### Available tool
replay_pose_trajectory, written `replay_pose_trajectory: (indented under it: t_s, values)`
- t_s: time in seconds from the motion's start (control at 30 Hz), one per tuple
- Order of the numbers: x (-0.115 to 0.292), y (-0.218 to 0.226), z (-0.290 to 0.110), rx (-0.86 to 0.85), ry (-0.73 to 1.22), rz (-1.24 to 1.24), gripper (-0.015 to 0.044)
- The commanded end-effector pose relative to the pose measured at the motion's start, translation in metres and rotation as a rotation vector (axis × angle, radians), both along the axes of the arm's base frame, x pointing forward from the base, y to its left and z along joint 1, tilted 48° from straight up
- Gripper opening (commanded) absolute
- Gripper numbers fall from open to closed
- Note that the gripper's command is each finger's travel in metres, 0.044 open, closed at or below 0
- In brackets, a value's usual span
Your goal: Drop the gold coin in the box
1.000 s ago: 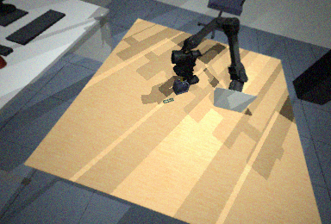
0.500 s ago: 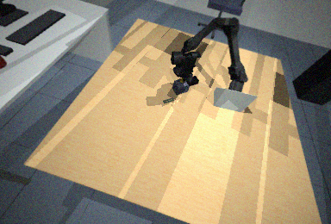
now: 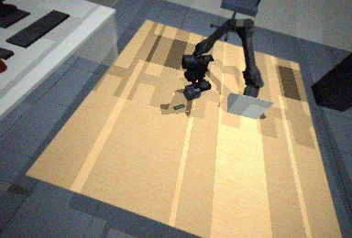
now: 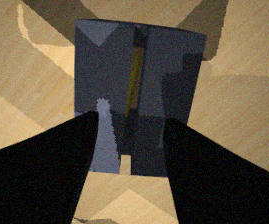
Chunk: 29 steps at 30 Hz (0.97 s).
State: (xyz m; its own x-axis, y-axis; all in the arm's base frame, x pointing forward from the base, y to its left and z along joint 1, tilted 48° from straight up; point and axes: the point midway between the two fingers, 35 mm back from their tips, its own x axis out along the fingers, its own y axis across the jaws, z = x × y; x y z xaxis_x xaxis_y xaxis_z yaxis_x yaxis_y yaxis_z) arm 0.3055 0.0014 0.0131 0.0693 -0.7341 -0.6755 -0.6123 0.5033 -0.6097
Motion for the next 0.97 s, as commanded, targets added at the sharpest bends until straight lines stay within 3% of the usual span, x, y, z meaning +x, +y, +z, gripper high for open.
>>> replay_pose_trajectory:
  t_s: [0.0,0.03,0.4,0.93]
  values:
    - [0.000,0.000,0.000,0.000,0.000,-0.001,0.0161]
    - [0.000,0.000,0.000,0.000,0.000,-0.001,0.0161]
    - [-0.004,0.028,0.026,-0.001,-0.003,-0.003,0.0440]
    - [-0.007,0.041,0.040,-0.006,0.006,0.001,0.0440]
